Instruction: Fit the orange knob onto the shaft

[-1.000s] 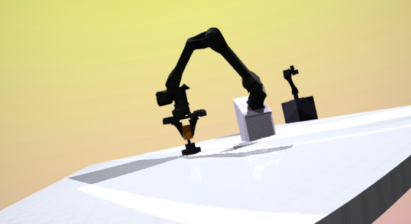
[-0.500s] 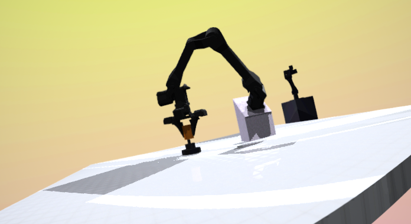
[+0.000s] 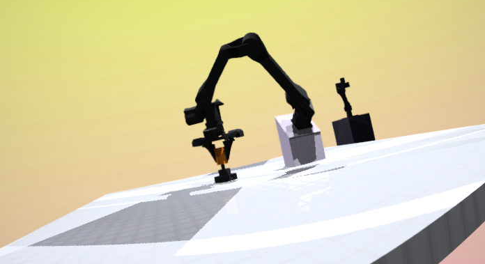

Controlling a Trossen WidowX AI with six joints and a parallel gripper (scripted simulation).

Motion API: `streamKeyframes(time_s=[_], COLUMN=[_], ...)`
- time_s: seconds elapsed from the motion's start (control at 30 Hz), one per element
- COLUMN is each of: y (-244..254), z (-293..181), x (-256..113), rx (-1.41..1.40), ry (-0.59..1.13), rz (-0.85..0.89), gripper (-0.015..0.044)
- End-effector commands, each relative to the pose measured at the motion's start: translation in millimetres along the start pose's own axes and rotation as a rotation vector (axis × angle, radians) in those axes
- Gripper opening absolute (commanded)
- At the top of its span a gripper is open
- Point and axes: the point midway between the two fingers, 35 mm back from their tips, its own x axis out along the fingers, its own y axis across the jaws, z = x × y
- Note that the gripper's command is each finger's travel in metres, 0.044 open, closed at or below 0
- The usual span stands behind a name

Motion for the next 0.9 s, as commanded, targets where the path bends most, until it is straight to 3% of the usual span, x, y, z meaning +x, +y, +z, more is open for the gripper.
streamKeyframes(time_s=[0.0,0.5,0.87], y=[-0.4,2.3,1.5], z=[0.9,-1.4,-4.0], x=[1.2,-3.1,-1.4], rx=[0.002,0.002,-0.207], ry=[-0.004,-0.004,-0.003], rz=[-0.004,-0.004,-0.004], gripper=[0.0,0.0,0.0])
